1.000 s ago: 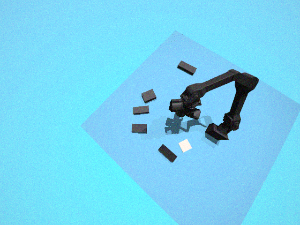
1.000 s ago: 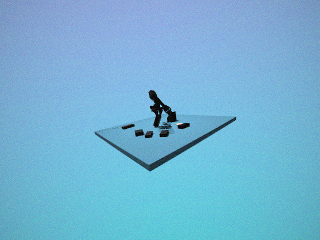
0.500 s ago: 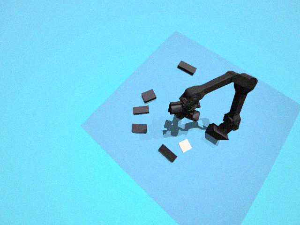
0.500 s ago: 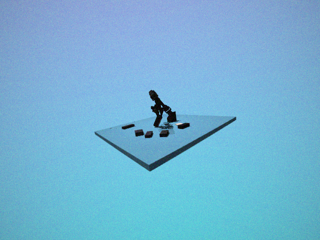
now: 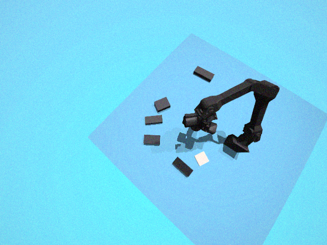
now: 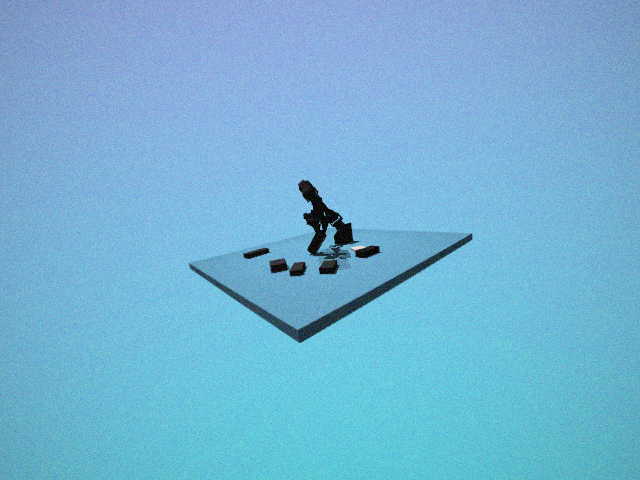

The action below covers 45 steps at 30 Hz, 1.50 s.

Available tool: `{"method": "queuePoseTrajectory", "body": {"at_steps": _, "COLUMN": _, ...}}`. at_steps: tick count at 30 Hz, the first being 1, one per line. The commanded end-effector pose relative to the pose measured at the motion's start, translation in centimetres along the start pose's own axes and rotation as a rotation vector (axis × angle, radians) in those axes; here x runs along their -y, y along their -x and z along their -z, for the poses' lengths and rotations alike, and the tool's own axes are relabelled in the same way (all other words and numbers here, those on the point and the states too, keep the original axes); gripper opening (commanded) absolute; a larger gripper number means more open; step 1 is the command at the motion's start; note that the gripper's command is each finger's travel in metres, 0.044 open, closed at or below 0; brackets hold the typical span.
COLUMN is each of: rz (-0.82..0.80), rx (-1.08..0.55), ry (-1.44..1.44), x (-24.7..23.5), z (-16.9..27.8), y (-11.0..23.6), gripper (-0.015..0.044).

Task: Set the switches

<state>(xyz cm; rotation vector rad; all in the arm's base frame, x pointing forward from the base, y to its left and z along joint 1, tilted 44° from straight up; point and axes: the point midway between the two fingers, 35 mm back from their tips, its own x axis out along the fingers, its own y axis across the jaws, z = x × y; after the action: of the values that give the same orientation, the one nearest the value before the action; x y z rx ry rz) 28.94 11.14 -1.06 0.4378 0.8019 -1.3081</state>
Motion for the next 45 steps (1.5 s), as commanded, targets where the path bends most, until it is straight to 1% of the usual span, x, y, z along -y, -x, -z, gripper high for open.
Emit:
{"method": "queuePoseTrajectory", "body": {"at_steps": 1, "rz": 0.014, "rx": 0.002, "ry": -0.002, "x": 0.3, "z": 0.2, "y": -0.5, "gripper": 0.0338}}
{"method": "queuePoseTrajectory", "body": {"at_steps": 45, "rz": 0.014, "rx": 0.001, "ry": -0.002, "x": 0.3, "z": 3.1, "y": -2.3, "gripper": 0.0338}}
